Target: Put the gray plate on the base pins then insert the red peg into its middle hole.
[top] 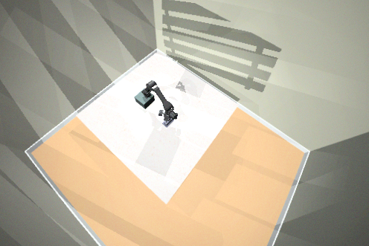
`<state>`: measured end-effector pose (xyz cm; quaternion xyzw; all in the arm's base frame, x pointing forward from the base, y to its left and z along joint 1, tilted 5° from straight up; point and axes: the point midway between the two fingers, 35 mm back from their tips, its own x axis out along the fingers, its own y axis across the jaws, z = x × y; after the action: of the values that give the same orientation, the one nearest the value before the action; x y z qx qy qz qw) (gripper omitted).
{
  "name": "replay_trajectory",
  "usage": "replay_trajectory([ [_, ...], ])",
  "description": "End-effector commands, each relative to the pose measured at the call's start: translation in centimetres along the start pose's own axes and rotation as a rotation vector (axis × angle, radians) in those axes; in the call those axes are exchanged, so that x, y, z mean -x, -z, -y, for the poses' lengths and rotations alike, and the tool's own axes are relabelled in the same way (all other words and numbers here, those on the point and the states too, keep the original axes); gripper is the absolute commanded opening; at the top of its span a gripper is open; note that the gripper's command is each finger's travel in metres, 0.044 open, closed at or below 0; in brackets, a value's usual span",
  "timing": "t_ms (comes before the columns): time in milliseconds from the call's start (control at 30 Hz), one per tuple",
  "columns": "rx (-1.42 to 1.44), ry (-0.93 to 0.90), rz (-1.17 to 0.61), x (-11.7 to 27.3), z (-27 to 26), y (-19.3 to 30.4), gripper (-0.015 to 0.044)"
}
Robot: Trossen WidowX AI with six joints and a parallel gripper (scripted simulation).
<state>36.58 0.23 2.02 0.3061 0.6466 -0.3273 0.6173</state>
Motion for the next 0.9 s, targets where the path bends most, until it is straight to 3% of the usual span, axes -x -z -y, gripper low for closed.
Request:
replay_trajectory([
  [0,0.001,0.0,0.001,-0.3,0.0,0.0,0.0],
  [867,0.0,-0.002,0.002,-1.6,-0.1,0.0,0.0],
])
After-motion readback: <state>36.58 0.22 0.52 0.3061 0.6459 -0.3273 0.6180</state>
